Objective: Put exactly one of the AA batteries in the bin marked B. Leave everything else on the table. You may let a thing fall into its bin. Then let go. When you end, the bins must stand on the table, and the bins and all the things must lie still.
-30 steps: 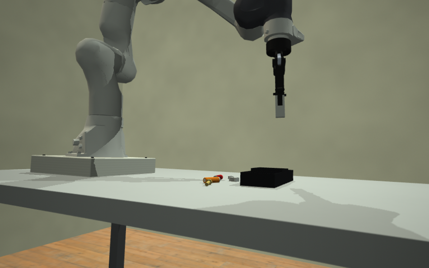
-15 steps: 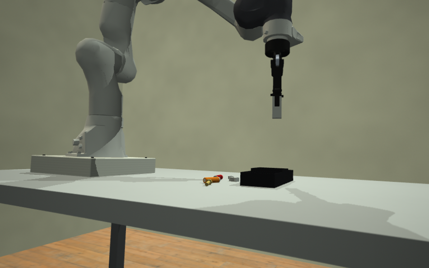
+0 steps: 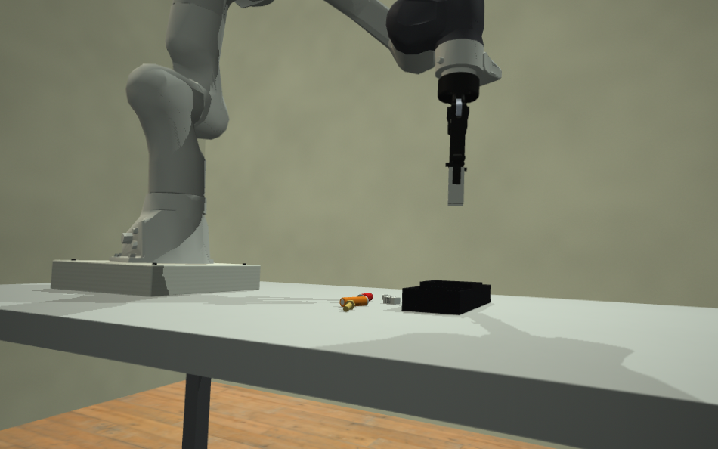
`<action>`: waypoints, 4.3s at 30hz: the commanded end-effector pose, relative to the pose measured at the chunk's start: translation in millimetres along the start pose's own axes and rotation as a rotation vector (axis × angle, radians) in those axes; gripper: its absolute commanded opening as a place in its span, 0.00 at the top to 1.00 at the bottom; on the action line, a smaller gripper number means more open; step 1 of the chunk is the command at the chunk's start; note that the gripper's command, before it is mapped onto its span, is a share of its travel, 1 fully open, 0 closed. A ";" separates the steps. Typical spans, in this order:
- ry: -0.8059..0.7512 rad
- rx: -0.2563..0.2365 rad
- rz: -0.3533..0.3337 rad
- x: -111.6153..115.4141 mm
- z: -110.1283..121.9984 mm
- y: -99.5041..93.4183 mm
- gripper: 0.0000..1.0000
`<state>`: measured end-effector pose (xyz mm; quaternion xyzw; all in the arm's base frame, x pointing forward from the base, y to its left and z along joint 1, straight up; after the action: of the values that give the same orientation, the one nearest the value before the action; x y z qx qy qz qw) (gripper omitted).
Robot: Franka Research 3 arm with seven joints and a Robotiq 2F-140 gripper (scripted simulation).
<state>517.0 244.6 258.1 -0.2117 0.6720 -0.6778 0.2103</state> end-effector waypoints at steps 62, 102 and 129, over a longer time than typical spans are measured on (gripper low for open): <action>-1.078 0.029 -0.036 70.3 -4.7 100.4 0.83; -1.461 0.006 0.010 74.3 -1.4 100.3 0.83; -1.461 0.006 0.010 75.7 -1.3 100.3 0.83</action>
<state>454.9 201.8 159.6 -0.6036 0.3626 -0.3689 0.6067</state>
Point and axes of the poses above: the point where the finger pads meet when closed, its own y axis out along the fingers, its own z axis across the jaws, x = y × z, the point moved 10 cm from there along -y, back along the fingers, and after that the axes turned 6 degrees about -y, right-handed, at the moved point
